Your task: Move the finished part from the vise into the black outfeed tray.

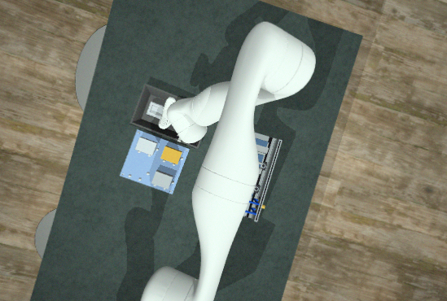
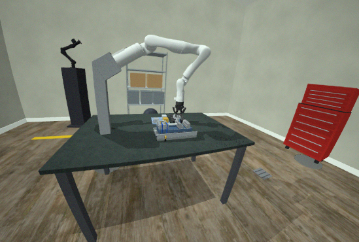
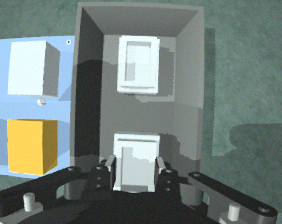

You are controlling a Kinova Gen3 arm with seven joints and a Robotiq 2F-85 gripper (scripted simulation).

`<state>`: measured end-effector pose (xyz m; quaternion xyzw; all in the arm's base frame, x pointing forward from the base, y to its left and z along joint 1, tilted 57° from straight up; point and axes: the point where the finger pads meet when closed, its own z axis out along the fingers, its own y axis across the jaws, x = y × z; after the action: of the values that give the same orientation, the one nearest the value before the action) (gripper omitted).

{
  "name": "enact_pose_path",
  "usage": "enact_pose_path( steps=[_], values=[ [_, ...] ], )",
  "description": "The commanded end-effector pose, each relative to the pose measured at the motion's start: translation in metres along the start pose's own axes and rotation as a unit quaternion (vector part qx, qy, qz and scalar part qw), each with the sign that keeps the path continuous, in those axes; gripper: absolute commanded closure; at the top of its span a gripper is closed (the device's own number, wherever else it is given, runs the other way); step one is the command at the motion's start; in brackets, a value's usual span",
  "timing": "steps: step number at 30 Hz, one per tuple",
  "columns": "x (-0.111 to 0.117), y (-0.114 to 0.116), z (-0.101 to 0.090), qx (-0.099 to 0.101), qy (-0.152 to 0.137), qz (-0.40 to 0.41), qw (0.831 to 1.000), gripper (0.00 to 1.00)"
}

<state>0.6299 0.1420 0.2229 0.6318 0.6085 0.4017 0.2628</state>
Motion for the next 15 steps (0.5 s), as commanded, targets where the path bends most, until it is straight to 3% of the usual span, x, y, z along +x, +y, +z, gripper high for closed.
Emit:
enact_pose_path(
  steps=[1, 15],
  values=[
    [0.0003, 0.0021, 0.0034, -0.003, 0.000, -0.006, 1.000, 1.00],
    [0.0001, 0.0009, 0.0063, -0.002, 0.000, -0.006, 1.000, 1.00]
  ],
)
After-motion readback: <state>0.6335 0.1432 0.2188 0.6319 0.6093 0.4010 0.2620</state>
